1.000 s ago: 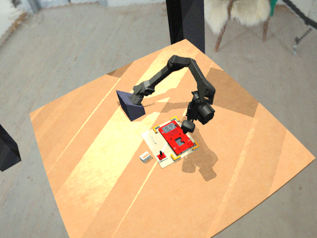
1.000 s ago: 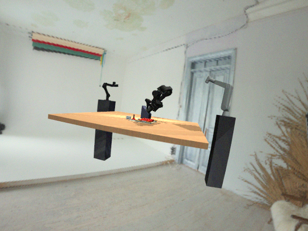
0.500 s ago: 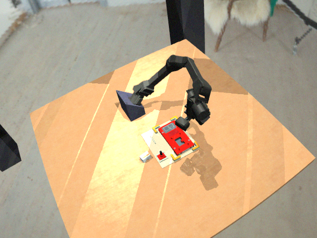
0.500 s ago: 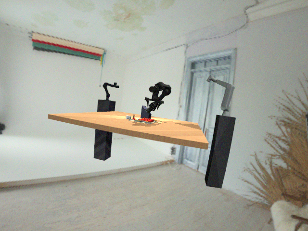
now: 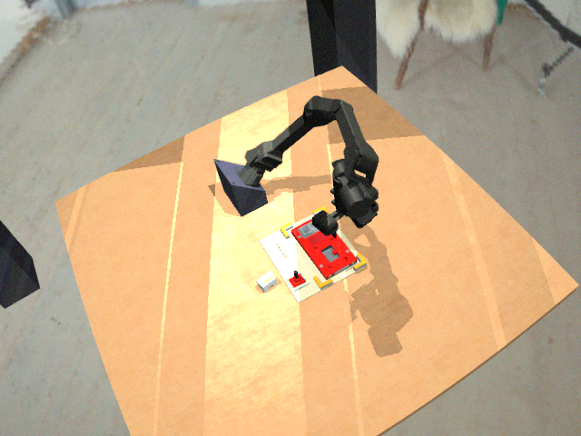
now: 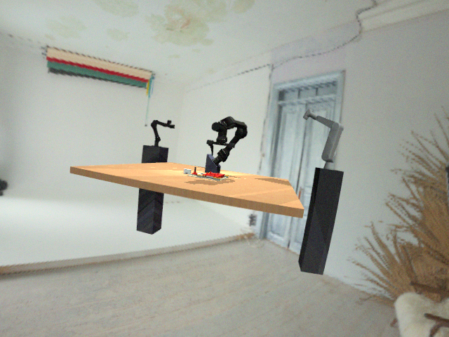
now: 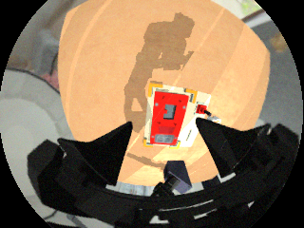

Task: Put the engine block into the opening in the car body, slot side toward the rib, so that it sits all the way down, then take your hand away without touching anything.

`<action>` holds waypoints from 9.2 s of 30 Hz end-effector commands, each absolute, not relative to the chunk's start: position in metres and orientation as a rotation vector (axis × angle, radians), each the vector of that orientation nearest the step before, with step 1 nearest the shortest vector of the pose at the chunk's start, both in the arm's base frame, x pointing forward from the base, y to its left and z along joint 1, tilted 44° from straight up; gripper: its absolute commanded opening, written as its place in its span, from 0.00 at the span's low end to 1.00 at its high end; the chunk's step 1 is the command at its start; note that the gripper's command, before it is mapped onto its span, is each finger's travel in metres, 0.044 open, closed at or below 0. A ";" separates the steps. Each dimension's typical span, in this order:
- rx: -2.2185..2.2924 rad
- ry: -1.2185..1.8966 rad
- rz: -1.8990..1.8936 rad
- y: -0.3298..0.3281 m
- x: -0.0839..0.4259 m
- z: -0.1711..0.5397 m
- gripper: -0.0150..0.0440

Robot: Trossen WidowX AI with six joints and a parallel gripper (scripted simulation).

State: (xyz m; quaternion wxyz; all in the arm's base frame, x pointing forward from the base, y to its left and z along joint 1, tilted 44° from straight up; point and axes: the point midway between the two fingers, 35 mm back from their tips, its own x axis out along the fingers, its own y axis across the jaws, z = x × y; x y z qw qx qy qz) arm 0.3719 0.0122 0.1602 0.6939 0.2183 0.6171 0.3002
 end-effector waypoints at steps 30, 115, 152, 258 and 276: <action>0.496 1.406 0.673 -0.097 0.314 -0.070 1.00; 0.494 1.408 0.669 -0.121 0.313 -0.041 0.25; 1.061 1.635 0.132 -0.139 0.306 -0.022 0.25; 2.515 1.105 -2.309 -0.099 0.308 -0.071 0.25; 2.515 1.106 -2.309 -0.084 0.309 -0.087 0.25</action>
